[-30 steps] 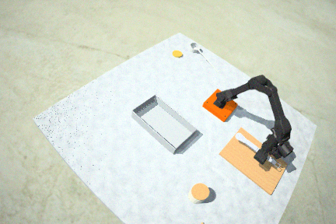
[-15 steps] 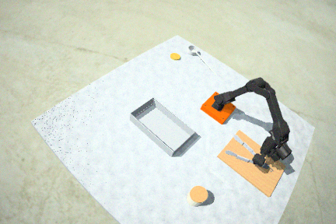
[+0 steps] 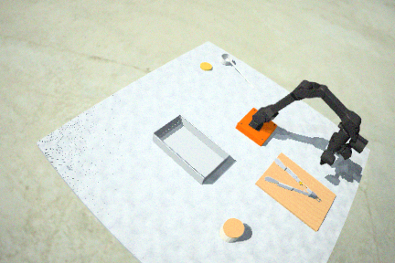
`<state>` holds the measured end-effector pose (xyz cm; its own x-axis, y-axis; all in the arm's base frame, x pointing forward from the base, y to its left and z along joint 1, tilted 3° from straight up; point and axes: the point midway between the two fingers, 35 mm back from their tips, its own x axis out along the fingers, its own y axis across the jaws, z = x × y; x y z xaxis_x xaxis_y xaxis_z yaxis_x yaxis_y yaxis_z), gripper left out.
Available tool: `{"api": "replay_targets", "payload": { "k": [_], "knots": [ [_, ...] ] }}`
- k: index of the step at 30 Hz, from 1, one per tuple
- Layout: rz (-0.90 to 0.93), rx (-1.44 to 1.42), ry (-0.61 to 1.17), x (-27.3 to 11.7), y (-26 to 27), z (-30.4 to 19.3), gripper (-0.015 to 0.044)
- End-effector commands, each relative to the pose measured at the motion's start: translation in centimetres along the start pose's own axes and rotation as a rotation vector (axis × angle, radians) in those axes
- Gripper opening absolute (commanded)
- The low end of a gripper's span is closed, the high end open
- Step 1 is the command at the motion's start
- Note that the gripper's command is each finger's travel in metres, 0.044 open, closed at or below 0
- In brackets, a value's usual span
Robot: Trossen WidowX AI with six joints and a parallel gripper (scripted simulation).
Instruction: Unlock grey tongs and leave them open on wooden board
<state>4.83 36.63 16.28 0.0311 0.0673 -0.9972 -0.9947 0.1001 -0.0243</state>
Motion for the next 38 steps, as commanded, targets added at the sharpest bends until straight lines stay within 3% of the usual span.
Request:
{"api": "replay_targets", "payload": {
  "k": [1, 13, 38],
  "knots": [
    [-0.008, 0.021, -0.004, -1.9, 1.6, -0.6, 0.0440],
    [-0.009, 0.016, -0.009, -5.5, 1.6, -0.8, 0.0440],
    [-0.009, 0.016, -0.009, -5.5, 1.6, -0.8, 0.0440]
  ]
}}
